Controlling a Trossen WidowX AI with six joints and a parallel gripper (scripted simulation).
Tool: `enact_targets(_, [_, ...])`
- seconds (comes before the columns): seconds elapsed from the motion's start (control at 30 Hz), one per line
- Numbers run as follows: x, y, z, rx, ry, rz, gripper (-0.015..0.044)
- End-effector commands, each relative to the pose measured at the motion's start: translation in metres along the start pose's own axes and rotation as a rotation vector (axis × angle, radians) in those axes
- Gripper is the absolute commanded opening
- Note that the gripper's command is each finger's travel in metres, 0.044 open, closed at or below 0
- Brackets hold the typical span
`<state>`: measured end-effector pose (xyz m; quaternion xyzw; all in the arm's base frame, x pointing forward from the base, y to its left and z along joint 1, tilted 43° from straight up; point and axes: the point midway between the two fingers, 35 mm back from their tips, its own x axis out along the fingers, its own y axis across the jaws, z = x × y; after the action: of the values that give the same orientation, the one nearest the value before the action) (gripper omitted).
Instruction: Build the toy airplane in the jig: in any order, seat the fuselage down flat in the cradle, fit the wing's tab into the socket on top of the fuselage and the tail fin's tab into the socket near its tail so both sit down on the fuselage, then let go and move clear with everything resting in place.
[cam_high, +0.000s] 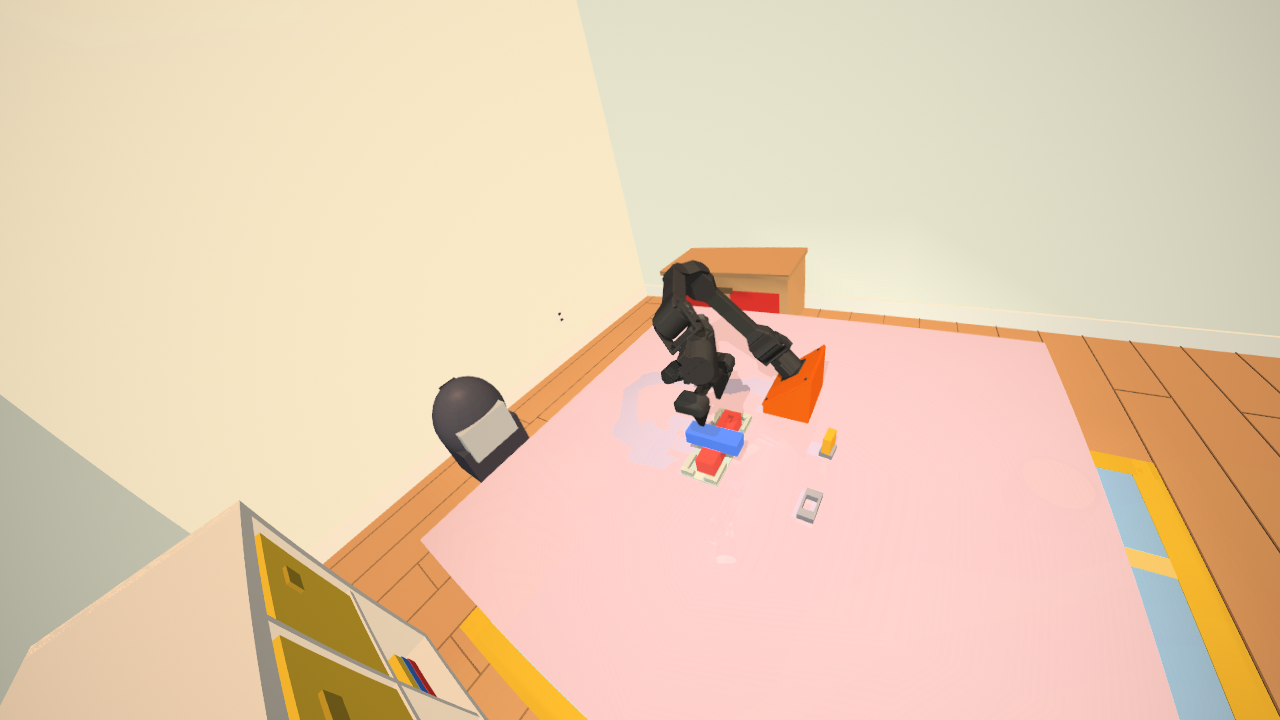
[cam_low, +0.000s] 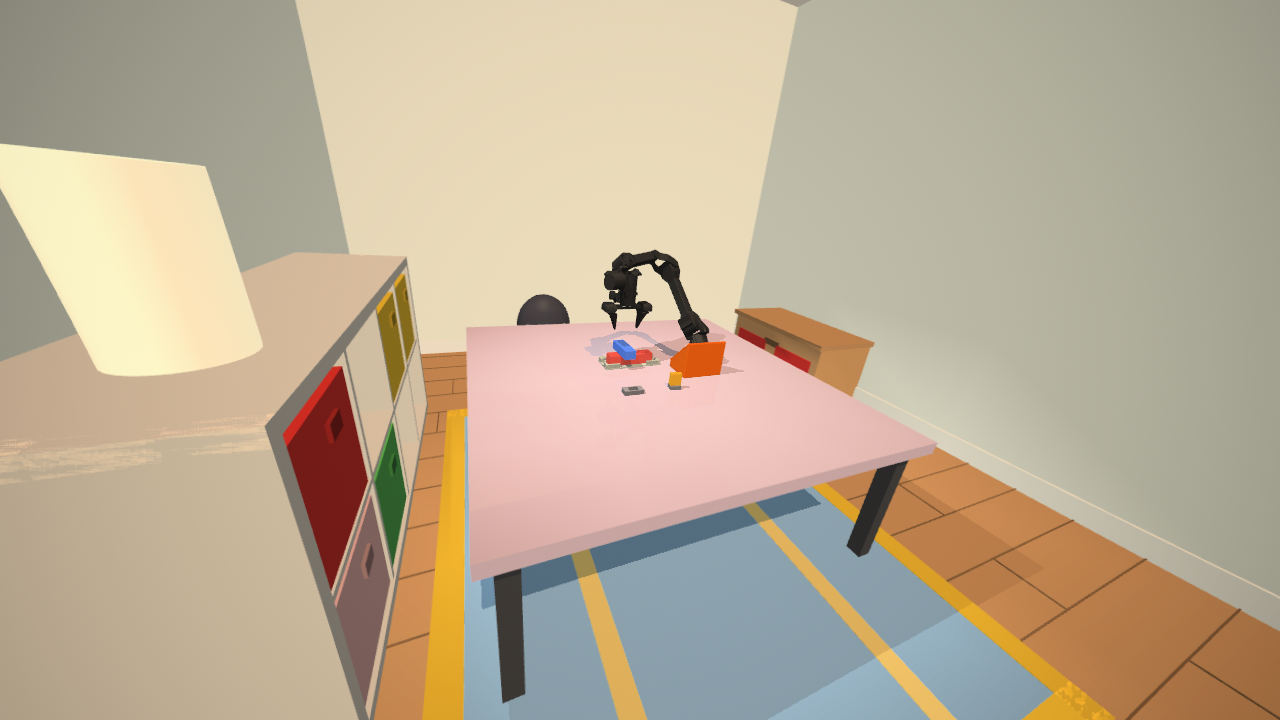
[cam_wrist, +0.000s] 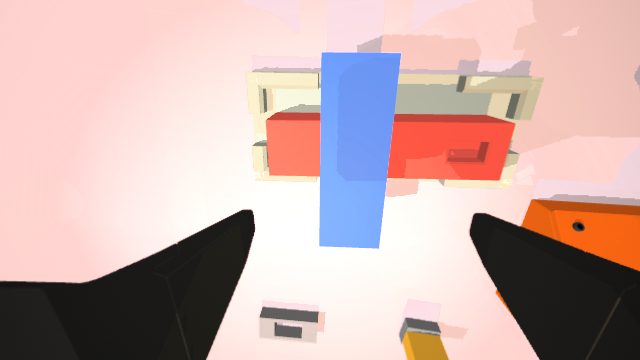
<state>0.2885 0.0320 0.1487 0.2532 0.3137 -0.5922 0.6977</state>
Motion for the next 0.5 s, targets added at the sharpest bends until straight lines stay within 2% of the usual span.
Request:
enact_targets(0.0, [-0.0016, 0.0006, -0.0004, -0.123, 0.003, -0.004, 0.044])
enact_targets(0.4, [-0.0003, 0.0009, -0.0001, -1.266, 0.005, -0.002, 0.044])
enact_targets(0.47, [-0.0001, 0.001, -0.0001, -1.387, 0.005, -0.002, 0.044])
